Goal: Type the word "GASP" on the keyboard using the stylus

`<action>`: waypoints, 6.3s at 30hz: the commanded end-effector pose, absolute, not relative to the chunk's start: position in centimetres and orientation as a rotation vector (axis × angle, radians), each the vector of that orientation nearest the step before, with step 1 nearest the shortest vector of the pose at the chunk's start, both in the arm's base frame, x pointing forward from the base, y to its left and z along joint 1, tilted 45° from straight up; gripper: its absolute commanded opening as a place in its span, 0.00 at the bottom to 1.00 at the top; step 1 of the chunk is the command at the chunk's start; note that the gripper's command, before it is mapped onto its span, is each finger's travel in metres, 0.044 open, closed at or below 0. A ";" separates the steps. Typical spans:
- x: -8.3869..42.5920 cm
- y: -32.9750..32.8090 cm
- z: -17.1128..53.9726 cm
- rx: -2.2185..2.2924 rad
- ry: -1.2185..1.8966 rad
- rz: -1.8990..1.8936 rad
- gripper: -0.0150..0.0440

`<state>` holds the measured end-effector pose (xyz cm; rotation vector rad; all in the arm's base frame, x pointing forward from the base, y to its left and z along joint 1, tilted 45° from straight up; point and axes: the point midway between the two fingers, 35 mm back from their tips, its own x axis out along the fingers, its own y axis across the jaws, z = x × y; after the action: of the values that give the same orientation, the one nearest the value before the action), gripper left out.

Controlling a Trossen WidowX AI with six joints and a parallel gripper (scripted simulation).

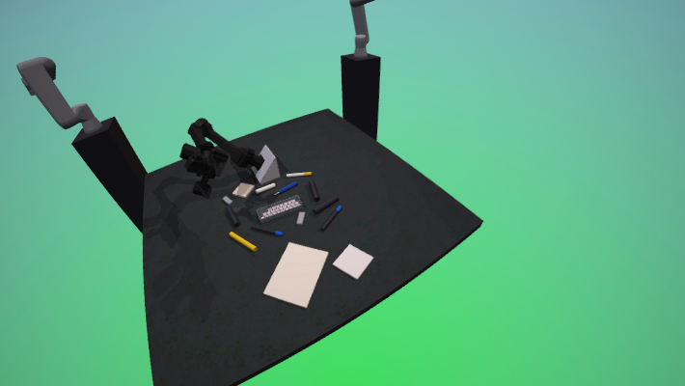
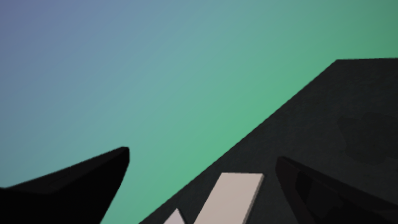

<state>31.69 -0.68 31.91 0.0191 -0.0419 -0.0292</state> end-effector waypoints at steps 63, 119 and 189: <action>31.7 -2.4 6.2 -0.530 1.418 -0.671 0.25; 29.3 7.2 5.0 -0.529 1.421 -0.668 0.25; 20.5 7.8 -1.4 0.141 0.287 -1.456 0.51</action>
<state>20.60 7.90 -1.36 0.1325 0.3181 -1.4591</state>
